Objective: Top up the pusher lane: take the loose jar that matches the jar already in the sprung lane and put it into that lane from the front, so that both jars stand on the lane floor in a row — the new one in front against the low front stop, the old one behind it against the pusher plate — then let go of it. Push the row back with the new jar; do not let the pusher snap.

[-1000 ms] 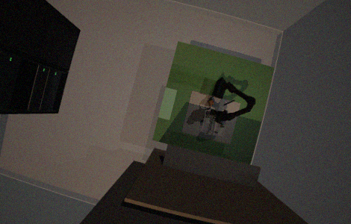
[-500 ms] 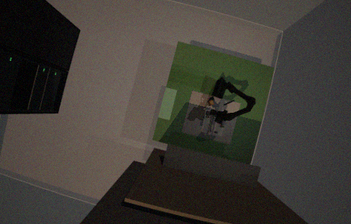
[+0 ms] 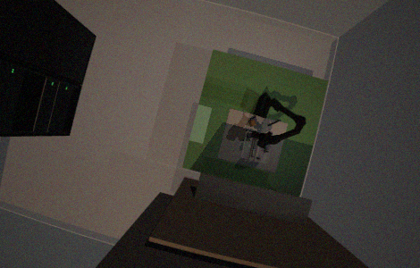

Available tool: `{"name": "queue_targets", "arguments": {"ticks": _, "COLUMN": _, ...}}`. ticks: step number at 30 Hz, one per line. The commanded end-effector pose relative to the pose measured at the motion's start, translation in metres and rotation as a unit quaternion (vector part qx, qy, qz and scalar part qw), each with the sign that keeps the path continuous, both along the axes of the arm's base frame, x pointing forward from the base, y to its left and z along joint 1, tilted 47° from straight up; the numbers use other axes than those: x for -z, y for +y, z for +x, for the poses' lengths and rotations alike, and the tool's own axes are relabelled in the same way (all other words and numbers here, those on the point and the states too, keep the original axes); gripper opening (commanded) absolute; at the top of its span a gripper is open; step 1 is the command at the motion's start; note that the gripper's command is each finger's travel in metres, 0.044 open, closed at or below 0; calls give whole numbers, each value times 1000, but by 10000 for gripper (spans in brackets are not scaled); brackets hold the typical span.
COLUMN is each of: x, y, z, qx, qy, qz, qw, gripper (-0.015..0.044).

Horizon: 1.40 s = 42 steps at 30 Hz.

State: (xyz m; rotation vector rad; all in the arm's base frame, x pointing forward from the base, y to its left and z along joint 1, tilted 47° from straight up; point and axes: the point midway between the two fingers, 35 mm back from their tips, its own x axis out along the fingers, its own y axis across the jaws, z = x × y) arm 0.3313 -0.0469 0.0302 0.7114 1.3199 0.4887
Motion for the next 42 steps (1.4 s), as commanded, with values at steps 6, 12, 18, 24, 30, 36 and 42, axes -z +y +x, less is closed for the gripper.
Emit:
{"name": "queue_targets", "arguments": {"ticks": 6, "x": -2, "y": -1, "z": 6, "qx": 2, "qy": -12, "qz": 1, "qw": 1000, "gripper": 0}}
{"name": "queue_targets", "arguments": {"ticks": 12, "x": -2, "y": -1, "z": 6, "qx": 2, "qy": -12, "qz": 1, "qw": 1000, "gripper": 0}}
{"name": "queue_targets", "arguments": {"ticks": 18, "x": -2, "y": -1, "z": 6, "qx": 2, "qy": -12, "qz": 1, "qw": 1000, "gripper": 0}}
{"name": "queue_targets", "arguments": {"ticks": 24, "x": -2, "y": -1, "z": 7, "qx": 2, "qy": -13, "qz": 1, "qw": 1000, "gripper": 0}}
{"name": "queue_targets", "arguments": {"ticks": 30, "x": -2, "y": -1, "z": 8, "qx": 2, "qy": -13, "qz": 1, "qw": 1000, "gripper": 0}}
{"name": "queue_targets", "arguments": {"ticks": 36, "x": -2, "y": -1, "z": 8, "qx": 2, "qy": -13, "qz": 1, "qw": 1000, "gripper": 0}}
{"name": "queue_targets", "arguments": {"ticks": 42, "x": 0, "y": 1, "z": 9, "qx": 2, "qy": -13, "qz": 1, "qw": 1000, "gripper": 0}}
